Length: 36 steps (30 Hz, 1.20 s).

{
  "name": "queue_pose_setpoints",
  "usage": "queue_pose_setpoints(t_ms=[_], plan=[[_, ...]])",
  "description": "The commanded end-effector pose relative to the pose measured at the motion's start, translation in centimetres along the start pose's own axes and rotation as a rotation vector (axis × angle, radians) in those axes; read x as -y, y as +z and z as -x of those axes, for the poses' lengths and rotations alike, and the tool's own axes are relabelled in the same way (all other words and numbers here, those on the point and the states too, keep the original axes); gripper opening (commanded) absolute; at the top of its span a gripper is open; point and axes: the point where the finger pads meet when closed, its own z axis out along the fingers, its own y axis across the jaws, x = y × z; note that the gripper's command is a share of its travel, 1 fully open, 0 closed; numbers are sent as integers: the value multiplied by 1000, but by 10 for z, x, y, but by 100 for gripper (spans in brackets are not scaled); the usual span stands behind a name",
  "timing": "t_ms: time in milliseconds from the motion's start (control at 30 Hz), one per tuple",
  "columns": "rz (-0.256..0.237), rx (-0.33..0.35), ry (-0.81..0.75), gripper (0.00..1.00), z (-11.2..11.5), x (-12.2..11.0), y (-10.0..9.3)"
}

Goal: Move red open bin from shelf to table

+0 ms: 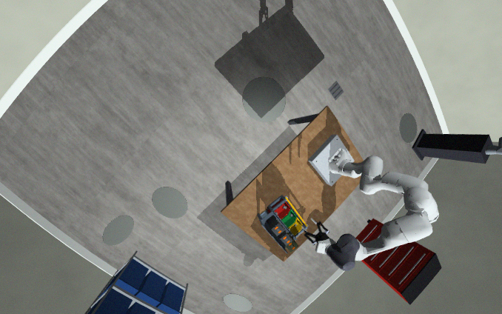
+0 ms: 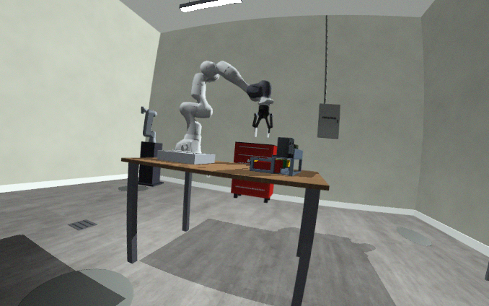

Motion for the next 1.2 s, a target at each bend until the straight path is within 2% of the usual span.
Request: queue_pose_setpoints(t_ms=[0,133,533,700,1167], plan=[[0,0,0,57,0,0,11],[1,0,-1,57,0,0,55],[1,0,-1,57,0,0,55],[1,0,-1,57,0,1,99],[6,0,-17,57,-1,0,95]])
